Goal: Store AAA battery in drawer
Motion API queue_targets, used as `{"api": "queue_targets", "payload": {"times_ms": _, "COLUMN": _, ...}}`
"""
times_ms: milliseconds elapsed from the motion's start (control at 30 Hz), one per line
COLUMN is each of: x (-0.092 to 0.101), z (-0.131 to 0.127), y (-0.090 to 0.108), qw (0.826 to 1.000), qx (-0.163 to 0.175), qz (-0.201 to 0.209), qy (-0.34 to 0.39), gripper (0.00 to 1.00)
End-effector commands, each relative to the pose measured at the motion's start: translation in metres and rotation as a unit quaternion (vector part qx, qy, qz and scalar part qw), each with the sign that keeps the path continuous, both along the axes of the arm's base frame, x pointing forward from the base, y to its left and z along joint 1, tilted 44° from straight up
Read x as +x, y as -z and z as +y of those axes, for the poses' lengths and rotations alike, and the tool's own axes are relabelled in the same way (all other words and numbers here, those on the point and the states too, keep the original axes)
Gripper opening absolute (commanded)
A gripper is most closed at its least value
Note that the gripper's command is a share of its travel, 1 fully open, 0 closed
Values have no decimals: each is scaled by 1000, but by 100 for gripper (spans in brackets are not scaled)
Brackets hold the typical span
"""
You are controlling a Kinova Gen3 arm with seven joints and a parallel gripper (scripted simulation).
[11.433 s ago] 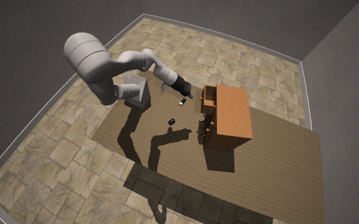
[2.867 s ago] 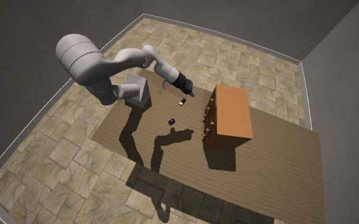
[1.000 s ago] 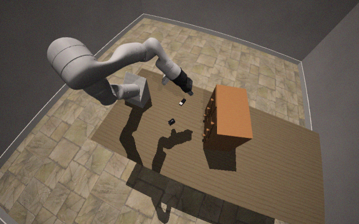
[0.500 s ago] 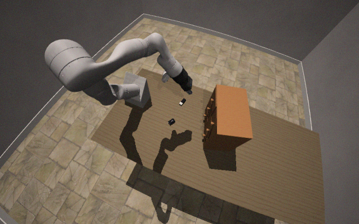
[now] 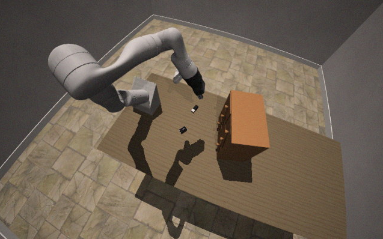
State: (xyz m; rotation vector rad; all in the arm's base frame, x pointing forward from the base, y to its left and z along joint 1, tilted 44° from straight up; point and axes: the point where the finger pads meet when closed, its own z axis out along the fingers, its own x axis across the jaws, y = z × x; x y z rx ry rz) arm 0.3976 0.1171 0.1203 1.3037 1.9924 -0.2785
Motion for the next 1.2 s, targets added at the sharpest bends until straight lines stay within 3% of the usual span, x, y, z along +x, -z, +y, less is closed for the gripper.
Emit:
{"api": "queue_targets", "payload": {"times_ms": 0, "x": 2, "z": 5, "y": -4, "qw": 1000, "qx": 1, "qz": 5, "qy": 11, "gripper": 0}}
{"api": "queue_targets", "payload": {"times_ms": 1167, "x": -25, "z": 31, "y": -40, "qw": 981, "qx": -39, "qz": 137, "qy": 135, "gripper": 0}}
